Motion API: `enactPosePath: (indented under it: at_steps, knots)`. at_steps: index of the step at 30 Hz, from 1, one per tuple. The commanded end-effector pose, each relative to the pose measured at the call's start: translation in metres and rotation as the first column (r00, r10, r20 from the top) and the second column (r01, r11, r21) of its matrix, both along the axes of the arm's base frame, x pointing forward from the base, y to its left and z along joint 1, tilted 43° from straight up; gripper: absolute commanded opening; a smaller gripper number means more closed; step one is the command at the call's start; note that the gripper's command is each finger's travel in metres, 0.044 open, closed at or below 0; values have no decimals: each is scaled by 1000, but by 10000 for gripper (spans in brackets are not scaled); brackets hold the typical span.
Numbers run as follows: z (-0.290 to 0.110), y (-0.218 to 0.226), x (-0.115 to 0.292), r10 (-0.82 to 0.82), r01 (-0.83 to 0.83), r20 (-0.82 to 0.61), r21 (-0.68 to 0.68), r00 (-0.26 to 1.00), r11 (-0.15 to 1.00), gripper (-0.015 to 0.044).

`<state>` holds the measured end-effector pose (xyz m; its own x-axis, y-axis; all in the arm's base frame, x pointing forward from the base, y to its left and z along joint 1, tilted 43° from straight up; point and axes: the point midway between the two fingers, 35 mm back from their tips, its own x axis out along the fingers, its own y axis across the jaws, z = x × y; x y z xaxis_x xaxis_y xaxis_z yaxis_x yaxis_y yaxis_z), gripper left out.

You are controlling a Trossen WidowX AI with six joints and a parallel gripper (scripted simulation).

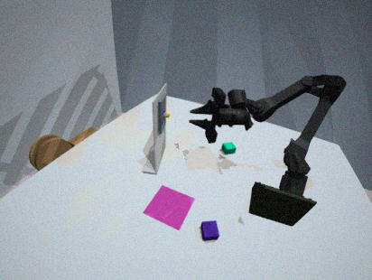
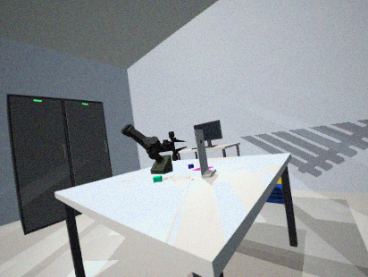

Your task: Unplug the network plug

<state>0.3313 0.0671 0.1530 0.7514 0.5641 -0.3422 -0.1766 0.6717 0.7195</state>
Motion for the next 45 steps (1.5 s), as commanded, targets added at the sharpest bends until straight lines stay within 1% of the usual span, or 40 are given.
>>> enactPosePath:
  at_steps: [1,45]
  knots:
    - [-5,5,11,-6,6,-7,3,1000,1000,156]
    - [-15,30,64,-5,5,-4,4,1000,1000,156]
